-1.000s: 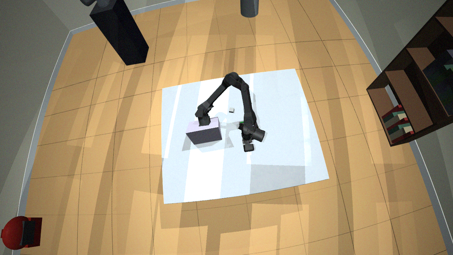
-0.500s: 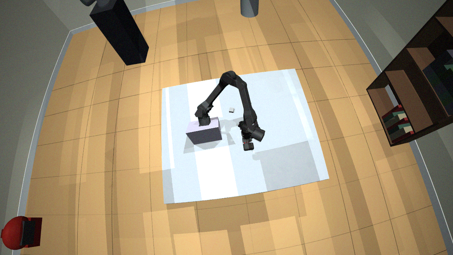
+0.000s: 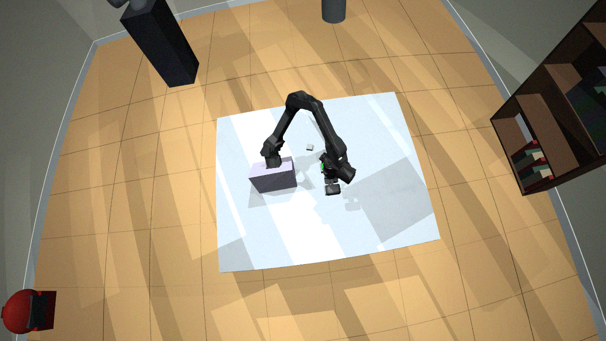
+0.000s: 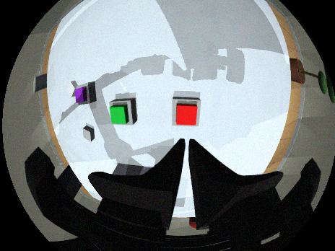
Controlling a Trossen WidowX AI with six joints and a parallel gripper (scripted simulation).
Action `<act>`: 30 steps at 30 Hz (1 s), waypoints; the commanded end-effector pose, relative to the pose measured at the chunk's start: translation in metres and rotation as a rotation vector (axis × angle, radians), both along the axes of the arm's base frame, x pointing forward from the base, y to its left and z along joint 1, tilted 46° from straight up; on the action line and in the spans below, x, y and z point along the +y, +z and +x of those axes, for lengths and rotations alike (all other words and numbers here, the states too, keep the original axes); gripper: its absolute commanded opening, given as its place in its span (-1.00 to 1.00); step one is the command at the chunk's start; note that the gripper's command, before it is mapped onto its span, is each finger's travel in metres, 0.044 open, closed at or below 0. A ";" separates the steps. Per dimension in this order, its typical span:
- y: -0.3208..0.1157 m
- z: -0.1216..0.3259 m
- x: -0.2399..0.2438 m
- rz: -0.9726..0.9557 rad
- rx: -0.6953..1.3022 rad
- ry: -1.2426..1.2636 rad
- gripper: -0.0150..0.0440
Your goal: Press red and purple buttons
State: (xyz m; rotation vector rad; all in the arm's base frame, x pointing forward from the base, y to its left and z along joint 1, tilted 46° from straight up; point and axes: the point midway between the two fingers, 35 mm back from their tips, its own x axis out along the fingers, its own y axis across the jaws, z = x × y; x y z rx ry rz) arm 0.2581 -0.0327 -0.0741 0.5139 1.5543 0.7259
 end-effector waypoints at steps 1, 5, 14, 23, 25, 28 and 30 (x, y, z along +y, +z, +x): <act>0.040 0.022 0.035 -0.018 -0.010 0.008 -0.42; 0.083 0.032 0.080 -0.020 -0.013 0.004 -0.42; 0.158 0.018 0.159 0.021 -0.006 0.016 -0.42; 0.131 0.014 0.187 0.020 -0.006 0.016 -0.42; 0.118 0.010 0.202 0.024 -0.006 0.016 -0.42; 0.116 0.010 0.203 0.024 -0.006 0.016 -0.42; 0.116 0.010 0.203 0.024 -0.006 0.016 -0.42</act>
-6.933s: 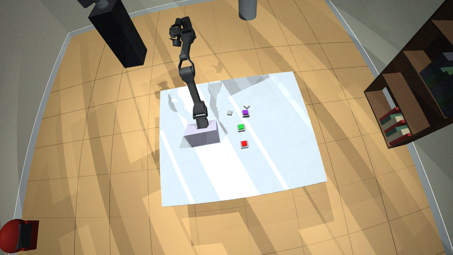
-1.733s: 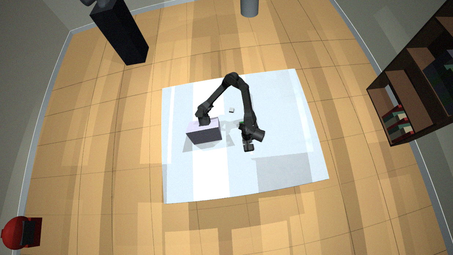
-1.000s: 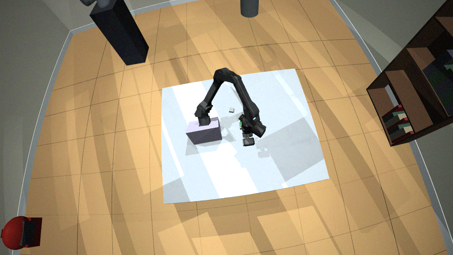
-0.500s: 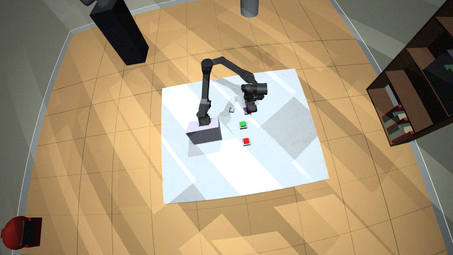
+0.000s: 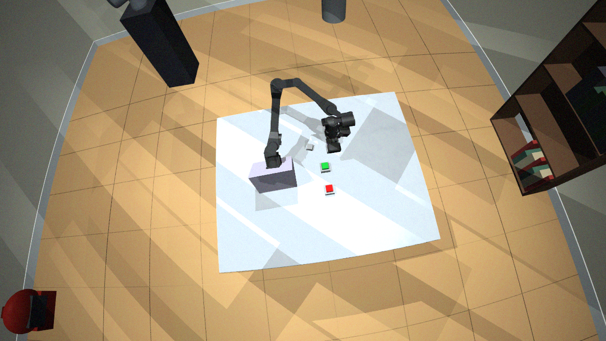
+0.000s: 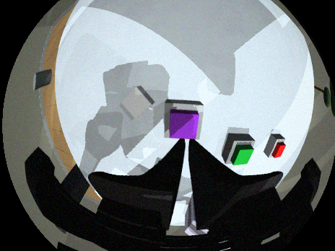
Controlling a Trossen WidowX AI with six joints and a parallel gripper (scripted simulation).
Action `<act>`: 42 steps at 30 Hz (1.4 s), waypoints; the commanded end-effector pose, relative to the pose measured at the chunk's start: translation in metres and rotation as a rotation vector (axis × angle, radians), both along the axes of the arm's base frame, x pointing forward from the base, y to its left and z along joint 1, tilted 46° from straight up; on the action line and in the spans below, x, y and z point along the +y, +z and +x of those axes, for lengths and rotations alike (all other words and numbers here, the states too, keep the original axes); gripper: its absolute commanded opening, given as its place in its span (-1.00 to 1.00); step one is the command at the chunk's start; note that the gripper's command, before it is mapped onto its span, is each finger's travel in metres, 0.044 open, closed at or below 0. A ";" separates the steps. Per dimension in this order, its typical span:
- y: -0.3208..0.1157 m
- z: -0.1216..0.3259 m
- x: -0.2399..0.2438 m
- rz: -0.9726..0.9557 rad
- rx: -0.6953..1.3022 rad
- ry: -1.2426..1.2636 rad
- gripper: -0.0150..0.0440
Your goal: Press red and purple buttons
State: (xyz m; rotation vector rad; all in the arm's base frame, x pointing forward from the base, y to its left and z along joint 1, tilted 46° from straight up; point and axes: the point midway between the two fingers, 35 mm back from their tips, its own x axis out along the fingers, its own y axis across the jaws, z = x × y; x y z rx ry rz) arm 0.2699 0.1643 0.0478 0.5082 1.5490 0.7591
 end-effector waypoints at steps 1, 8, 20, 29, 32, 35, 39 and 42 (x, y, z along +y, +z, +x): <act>-0.006 -0.002 0.007 0.005 0.002 -0.006 -0.42; -0.012 -0.003 0.013 0.005 0.002 -0.006 -0.42; -0.025 -0.005 0.027 0.006 0.002 -0.006 -0.42; -0.029 -0.006 0.030 0.007 0.003 -0.006 -0.42; -0.029 -0.006 0.030 0.007 0.003 -0.006 -0.42; -0.029 -0.006 0.030 0.007 0.003 -0.006 -0.42; -0.029 -0.006 0.030 0.007 0.003 -0.006 -0.42; -0.029 -0.006 0.030 0.007 0.003 -0.006 -0.42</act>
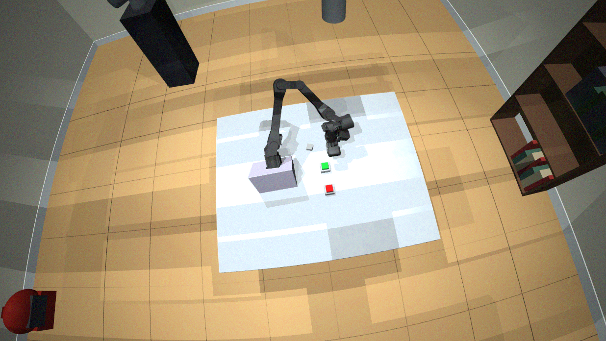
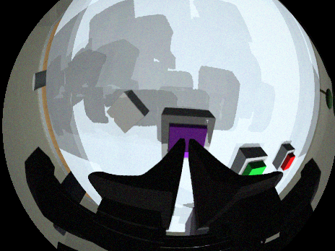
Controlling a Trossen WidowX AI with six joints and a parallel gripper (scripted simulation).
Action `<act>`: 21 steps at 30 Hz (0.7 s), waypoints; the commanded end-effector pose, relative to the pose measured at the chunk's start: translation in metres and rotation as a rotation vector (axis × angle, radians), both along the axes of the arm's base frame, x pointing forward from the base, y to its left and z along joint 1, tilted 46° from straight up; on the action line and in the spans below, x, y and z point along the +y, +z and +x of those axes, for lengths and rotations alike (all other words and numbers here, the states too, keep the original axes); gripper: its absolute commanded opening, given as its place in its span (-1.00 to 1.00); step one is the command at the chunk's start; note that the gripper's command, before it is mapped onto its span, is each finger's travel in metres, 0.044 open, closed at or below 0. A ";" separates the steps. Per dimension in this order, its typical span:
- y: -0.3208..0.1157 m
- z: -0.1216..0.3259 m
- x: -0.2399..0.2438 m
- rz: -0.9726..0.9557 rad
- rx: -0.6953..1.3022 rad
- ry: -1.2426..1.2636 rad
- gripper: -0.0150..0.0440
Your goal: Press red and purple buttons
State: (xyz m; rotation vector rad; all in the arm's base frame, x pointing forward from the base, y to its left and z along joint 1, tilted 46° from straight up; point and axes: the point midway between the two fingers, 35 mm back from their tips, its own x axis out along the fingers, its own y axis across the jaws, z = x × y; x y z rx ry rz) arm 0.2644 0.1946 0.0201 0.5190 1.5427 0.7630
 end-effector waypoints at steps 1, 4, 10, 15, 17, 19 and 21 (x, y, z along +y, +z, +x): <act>-0.001 -0.001 0.000 -0.003 0.004 0.000 -0.42; 0.001 0.000 -0.001 0.000 0.000 0.000 -0.42; 0.022 0.004 -0.024 -0.005 0.003 0.000 -0.42; 0.041 -0.002 -0.022 -0.005 0.003 0.000 -0.16; 0.068 -0.013 -0.020 -0.005 0.004 0.000 0.02; 0.095 -0.026 -0.020 -0.004 0.004 0.000 0.20; 0.117 -0.040 -0.020 -0.004 0.005 0.000 0.38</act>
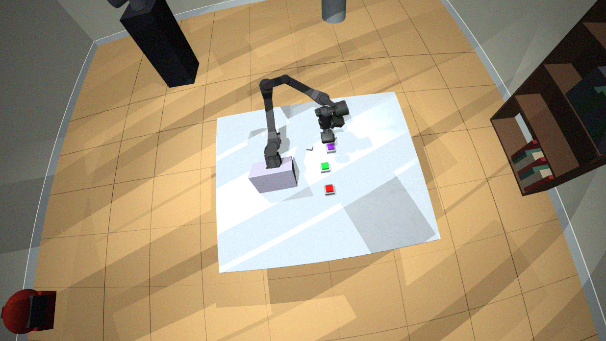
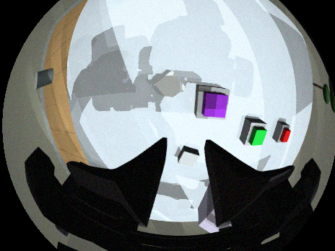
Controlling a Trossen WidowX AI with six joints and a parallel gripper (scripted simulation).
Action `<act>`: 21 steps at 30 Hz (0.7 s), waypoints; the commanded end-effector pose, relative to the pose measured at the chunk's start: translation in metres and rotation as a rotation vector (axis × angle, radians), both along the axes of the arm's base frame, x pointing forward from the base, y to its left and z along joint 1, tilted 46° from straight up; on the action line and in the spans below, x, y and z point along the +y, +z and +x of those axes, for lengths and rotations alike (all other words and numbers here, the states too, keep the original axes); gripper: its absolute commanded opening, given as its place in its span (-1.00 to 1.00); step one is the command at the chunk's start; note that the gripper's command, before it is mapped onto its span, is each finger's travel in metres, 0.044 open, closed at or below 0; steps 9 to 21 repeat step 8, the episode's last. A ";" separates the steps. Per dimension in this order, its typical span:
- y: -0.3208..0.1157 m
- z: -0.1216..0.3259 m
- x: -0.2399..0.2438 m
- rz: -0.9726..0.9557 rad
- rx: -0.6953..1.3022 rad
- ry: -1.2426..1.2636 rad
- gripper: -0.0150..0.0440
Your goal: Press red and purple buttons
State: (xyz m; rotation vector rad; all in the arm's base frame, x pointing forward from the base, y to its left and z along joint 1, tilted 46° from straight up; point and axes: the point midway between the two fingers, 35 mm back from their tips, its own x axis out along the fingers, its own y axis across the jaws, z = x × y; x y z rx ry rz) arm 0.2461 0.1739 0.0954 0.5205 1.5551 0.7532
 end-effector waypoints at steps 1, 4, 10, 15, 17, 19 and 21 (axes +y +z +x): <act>0.047 -0.026 0.001 0.004 -0.007 0.002 0.47; 0.049 -0.027 0.001 0.004 -0.007 0.002 0.73; 0.049 -0.027 0.001 0.004 -0.007 0.002 0.86; 0.049 -0.027 0.001 0.004 -0.007 0.002 0.86; 0.049 -0.027 0.001 0.004 -0.007 0.002 0.86; 0.049 -0.027 0.001 0.004 -0.007 0.002 0.86; 0.049 -0.027 0.001 0.004 -0.007 0.002 0.86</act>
